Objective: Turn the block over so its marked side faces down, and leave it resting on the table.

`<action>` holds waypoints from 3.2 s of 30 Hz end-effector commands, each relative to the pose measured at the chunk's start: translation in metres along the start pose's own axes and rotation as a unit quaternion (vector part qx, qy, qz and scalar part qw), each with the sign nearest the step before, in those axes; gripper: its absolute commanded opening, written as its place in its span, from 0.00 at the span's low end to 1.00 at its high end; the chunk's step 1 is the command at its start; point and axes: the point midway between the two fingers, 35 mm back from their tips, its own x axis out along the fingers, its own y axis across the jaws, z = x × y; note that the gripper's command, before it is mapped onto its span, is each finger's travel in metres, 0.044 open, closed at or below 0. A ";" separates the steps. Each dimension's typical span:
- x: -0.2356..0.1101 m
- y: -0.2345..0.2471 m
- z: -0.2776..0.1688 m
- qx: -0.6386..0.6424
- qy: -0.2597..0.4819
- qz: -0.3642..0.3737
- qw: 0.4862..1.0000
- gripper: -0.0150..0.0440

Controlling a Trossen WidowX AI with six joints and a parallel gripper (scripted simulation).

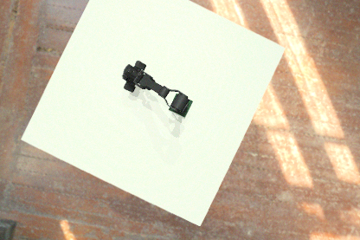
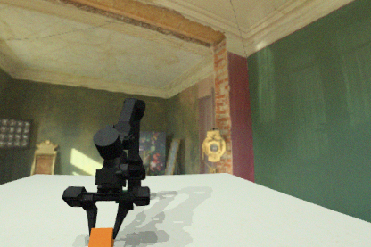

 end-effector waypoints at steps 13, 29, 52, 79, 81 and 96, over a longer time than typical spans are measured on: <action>0.013 0.000 -0.012 0.000 -0.127 0.003 0.992 0.25; 0.004 0.002 -0.019 -0.002 -0.206 0.002 0.979 0.25; 0.003 0.002 -0.019 -0.002 -0.207 0.002 0.978 0.70; 0.003 0.002 -0.019 -0.002 -0.207 0.002 0.978 1.00; 0.003 0.002 -0.019 -0.002 -0.207 0.002 0.978 1.00; 0.007 0.000 -0.010 0.000 -0.159 0.002 0.987 1.00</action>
